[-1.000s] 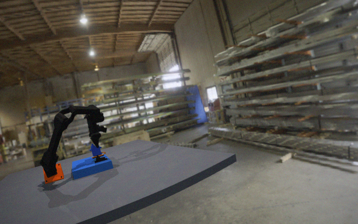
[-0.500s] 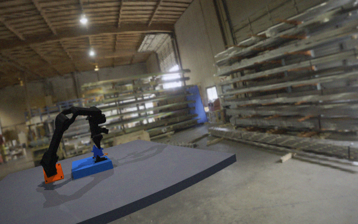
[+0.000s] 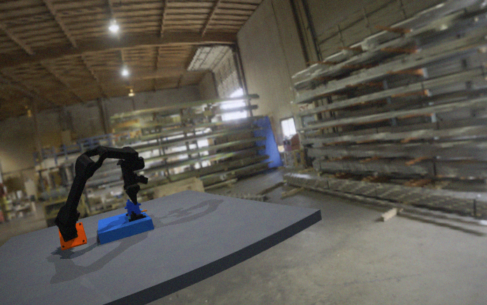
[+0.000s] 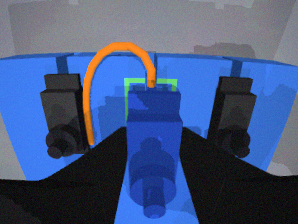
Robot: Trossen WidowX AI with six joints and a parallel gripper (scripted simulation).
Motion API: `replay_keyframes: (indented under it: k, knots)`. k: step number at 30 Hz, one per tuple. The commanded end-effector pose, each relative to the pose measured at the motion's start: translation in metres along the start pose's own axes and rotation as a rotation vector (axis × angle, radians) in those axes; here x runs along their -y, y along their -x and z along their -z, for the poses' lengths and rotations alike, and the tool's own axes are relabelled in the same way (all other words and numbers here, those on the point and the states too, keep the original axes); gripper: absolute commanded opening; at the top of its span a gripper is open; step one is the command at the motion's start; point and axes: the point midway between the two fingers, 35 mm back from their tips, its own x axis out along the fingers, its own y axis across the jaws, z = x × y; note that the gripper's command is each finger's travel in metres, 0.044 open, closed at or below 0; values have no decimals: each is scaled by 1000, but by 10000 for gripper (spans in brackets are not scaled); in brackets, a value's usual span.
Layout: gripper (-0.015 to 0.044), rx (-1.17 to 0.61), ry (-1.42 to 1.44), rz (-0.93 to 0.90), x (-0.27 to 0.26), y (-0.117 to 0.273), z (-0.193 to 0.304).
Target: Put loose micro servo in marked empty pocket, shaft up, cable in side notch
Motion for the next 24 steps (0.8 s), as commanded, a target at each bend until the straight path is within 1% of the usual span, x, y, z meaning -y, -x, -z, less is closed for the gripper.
replay_keyframes:
  k: [1,24]
  knots:
    - [0,5,1,1,1,-1,0]
    - [0,5,1,1,1,-23,-1]
